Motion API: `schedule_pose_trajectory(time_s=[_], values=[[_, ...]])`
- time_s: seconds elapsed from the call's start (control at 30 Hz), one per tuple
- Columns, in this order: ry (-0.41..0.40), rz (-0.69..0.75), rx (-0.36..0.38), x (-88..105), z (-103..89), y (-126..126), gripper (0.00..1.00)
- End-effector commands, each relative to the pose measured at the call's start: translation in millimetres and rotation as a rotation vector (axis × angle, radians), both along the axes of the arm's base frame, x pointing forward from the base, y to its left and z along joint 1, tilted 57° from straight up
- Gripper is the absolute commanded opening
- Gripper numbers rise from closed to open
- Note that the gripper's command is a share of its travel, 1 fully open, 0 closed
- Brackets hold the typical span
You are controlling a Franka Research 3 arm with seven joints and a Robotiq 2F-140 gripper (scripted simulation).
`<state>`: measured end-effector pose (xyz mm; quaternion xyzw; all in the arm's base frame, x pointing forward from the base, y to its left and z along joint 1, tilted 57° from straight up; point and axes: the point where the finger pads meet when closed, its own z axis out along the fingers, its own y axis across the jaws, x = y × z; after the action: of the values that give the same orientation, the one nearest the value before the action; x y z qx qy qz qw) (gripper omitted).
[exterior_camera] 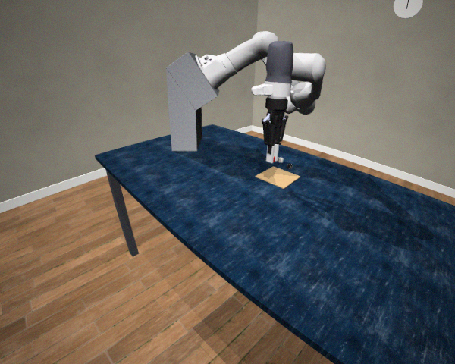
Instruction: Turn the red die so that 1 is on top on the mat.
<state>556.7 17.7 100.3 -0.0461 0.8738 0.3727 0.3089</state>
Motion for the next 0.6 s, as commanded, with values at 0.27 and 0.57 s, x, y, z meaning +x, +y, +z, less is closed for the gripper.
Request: schedule_pose_trajectory(time_s=[0.27,0.57], values=[[0.188,-0.155,0.116,-3.6,5.0,4,0.09],[0.327,-0.269,0.222,-7.3,15.9,17,0.09]])
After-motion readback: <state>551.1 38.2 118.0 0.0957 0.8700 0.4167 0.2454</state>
